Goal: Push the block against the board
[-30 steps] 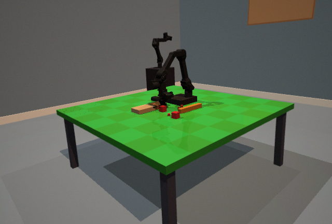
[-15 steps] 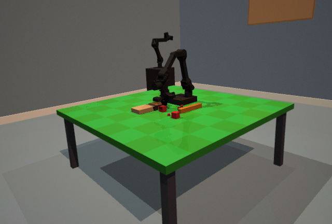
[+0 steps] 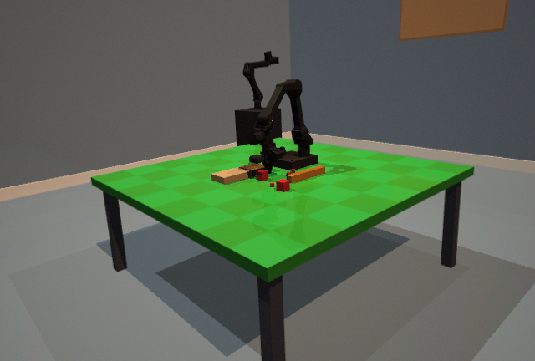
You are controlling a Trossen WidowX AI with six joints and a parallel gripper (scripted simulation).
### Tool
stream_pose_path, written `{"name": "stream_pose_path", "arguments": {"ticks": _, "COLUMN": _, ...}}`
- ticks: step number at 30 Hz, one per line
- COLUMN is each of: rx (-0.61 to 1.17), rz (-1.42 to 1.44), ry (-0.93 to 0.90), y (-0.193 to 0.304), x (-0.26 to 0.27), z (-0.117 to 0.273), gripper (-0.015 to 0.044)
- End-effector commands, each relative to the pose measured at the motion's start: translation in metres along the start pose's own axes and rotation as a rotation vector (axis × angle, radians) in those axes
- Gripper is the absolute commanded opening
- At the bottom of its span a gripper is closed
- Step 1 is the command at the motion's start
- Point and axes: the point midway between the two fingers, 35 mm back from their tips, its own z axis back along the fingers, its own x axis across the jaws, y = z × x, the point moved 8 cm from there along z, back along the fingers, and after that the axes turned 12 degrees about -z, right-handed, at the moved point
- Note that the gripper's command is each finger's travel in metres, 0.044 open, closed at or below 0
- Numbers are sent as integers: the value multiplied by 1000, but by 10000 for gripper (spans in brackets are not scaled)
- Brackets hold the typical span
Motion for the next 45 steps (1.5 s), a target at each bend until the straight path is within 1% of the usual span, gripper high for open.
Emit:
{"name": "stream_pose_path", "arguments": {"ticks": 1, "rx": -5, "rz": -3, "ry": 23, "y": 0, "x": -1, "z": 42, "gripper": 0}}
{"name": "stream_pose_path", "arguments": {"ticks": 8, "rx": -13, "rz": -5, "ry": 37, "y": -1, "x": -3, "z": 42, "gripper": 0}}
{"name": "stream_pose_path", "arguments": {"ticks": 10, "rx": -13, "rz": -50, "ry": 36, "y": 4, "x": -3, "z": 43, "gripper": 0}}
{"name": "stream_pose_path", "arguments": {"ticks": 45, "rx": -11, "rz": -1251, "ry": 22, "y": 102, "x": 39, "z": 44, "gripper": 0}}
